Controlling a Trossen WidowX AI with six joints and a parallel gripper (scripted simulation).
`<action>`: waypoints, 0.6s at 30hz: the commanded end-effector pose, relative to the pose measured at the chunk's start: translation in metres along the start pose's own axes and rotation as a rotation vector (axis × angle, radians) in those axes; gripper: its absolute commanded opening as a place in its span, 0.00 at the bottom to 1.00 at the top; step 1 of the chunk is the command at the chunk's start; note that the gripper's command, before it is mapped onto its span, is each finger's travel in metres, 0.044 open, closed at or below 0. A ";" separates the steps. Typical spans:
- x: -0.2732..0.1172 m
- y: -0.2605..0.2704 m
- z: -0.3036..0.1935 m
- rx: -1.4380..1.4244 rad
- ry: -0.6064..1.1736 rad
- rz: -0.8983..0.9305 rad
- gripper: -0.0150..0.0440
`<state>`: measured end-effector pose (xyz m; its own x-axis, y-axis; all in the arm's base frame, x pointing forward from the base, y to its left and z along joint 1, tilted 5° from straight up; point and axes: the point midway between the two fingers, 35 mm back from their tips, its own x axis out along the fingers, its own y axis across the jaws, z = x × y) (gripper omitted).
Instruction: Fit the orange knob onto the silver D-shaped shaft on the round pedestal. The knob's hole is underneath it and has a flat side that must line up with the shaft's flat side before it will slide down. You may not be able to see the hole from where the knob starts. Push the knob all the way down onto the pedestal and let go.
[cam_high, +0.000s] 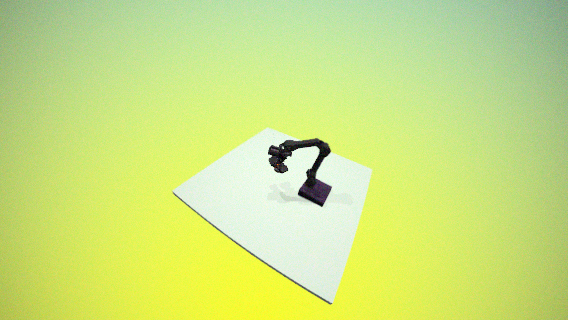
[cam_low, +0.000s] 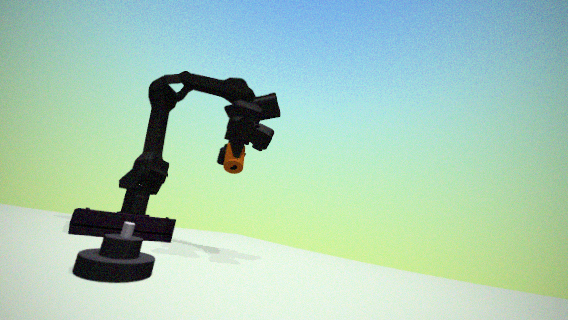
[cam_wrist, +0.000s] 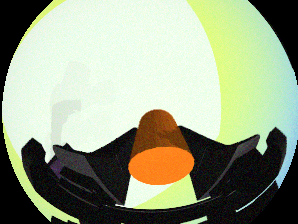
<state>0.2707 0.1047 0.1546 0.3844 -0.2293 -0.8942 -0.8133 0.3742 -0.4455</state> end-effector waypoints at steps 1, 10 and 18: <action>0.006 0.000 0.001 0.002 -0.007 0.078 0.25; 0.026 0.004 0.001 0.002 -0.007 0.272 0.25; 0.044 0.007 0.000 0.001 -0.007 0.446 0.25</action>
<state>0.2794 0.0982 0.1159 0.0478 -0.0732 -0.9962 -0.8984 0.4327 -0.0749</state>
